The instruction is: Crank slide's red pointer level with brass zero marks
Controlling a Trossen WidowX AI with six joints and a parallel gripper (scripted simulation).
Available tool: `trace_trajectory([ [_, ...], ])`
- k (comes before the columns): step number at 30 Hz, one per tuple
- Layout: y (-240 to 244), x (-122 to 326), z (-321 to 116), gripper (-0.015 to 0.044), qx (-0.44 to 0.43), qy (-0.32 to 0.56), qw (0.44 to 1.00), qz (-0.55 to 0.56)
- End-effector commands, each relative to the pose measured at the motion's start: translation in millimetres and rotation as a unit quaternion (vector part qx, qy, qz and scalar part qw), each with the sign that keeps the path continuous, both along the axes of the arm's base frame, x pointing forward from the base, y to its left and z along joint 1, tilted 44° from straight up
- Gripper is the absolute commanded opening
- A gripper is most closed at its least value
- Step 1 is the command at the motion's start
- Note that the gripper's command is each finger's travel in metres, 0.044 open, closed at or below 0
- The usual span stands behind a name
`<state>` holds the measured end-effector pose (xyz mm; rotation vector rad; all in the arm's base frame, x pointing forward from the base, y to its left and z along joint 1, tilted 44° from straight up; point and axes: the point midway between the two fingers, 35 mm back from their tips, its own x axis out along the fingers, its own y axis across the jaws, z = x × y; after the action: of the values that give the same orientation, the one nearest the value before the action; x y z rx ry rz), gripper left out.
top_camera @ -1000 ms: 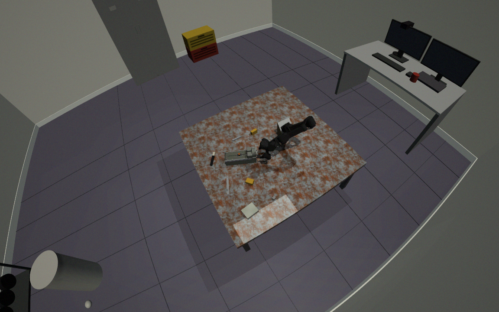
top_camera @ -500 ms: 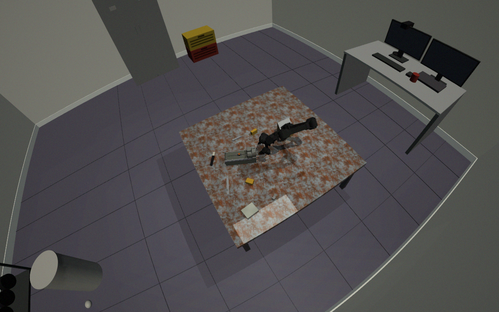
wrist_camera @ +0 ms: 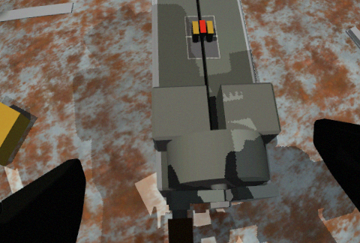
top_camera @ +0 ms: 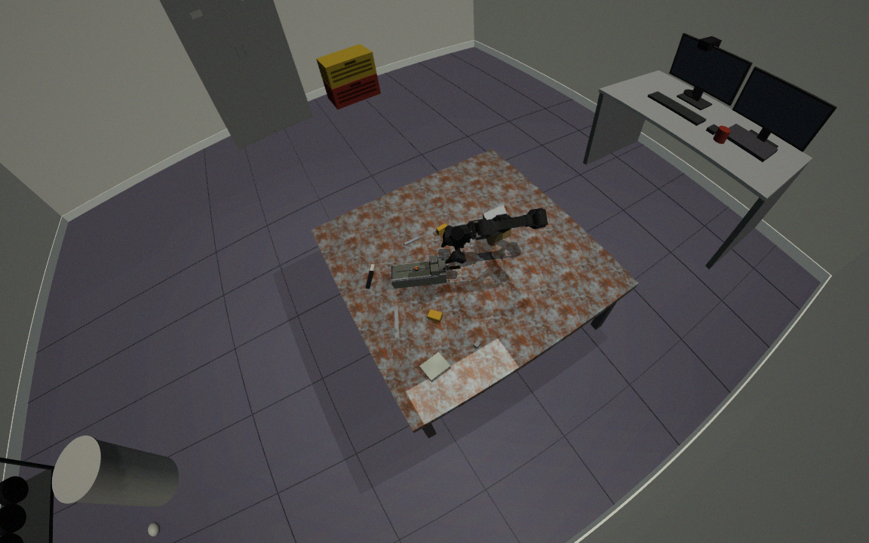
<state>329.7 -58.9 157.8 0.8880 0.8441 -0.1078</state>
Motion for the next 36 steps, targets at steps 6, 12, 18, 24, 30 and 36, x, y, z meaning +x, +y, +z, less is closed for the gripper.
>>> trace_trajectory([
  [6,-23,27,-14,0.0440,-0.008,-0.039,0.997,0.072],
  [12,-43,43,-28,0.0440,-0.015,-0.075,0.990,0.120],
  [18,-64,54,-44,0.0440,-0.024,-0.118,0.979,0.162],
  [24,-84,62,-60,0.0440,-0.029,-0.163,0.967,0.193],
  [30,-69,66,-79,0.0440,-0.030,-0.164,0.967,0.194],
  [36,-49,69,-99,0.0440,-0.029,-0.165,0.967,0.193],
])
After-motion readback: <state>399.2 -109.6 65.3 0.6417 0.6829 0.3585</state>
